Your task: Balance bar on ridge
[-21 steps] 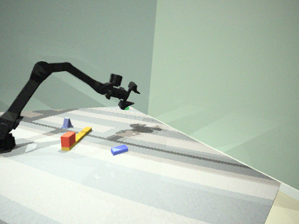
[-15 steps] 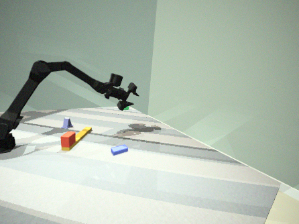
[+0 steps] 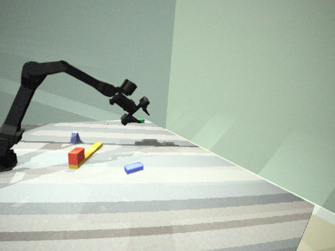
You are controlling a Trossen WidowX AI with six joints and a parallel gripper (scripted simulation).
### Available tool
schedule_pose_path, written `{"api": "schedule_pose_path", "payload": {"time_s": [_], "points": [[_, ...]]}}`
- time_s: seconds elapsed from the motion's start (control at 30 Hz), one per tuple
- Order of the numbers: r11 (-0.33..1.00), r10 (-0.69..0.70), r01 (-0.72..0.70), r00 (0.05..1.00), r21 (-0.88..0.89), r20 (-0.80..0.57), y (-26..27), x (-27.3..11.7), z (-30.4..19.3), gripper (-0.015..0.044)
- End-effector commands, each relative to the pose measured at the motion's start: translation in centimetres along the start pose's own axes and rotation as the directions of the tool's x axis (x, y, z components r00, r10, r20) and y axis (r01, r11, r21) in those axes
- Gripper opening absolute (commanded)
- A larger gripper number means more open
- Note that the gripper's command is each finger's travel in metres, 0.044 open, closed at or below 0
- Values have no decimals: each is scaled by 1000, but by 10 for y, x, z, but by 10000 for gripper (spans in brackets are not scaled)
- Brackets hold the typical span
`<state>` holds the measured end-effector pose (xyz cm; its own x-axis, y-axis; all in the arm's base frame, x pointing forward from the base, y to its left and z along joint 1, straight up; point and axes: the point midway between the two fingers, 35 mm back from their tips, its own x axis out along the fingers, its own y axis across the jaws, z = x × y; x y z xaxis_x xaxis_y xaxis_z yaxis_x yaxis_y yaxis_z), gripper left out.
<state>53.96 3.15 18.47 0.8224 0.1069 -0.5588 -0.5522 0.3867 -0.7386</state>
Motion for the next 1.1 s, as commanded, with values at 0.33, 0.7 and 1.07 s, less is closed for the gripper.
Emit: {"api": "schedule_pose_path", "payload": {"time_s": [0.33,0.7,1.07], "points": [[961,273,-261,947,91,-168,51,-53,-38,315],[876,481,-444,833,186,-275,92,-111,-62,315],[750,661,-591,662,298,-353,130,-180,-80,315]]}}
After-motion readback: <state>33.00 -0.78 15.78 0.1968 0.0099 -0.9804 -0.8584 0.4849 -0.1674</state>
